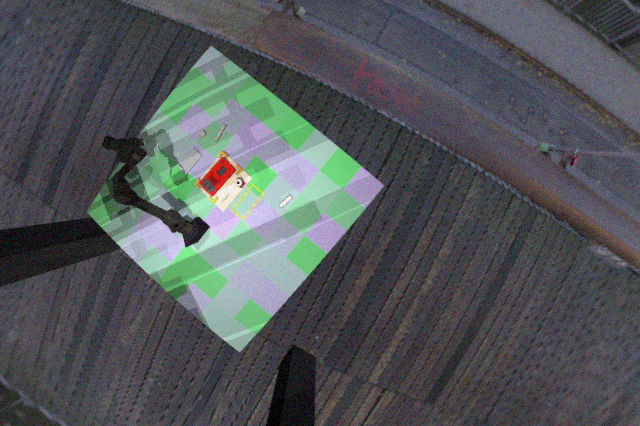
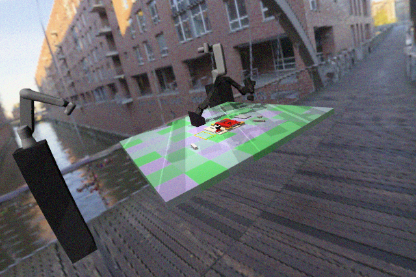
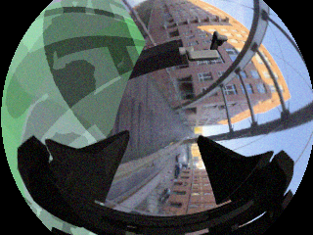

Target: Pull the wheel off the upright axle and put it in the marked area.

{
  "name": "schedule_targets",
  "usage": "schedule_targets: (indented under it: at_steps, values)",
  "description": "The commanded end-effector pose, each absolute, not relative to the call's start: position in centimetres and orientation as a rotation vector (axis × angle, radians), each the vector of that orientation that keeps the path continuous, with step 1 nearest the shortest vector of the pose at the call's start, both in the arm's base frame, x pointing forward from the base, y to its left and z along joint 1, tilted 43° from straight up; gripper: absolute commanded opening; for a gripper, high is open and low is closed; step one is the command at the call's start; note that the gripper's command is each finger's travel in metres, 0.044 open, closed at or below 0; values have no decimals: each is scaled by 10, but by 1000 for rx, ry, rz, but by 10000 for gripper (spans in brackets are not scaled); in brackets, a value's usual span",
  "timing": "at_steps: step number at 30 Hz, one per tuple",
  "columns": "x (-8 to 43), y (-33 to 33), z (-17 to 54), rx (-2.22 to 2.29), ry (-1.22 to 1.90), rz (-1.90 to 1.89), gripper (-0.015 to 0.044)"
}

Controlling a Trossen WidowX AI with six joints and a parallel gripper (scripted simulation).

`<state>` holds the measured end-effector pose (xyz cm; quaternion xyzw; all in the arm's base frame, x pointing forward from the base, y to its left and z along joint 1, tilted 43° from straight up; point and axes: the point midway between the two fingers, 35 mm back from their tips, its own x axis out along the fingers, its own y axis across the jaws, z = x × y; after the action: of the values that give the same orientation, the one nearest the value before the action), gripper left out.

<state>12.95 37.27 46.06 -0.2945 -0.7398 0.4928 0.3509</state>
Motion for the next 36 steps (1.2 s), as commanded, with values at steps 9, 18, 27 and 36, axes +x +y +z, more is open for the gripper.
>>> schedule_targets:
  at_steps: [9,18,27,36]
  values:
    - [201,370,452,-763,-1564,1307,300]
    - [299,350,406,-664,-1012,1407,300]
    - [392,302,344,-434,-415,1369,300]
    - [450,244,286,-171,40,1233,300]
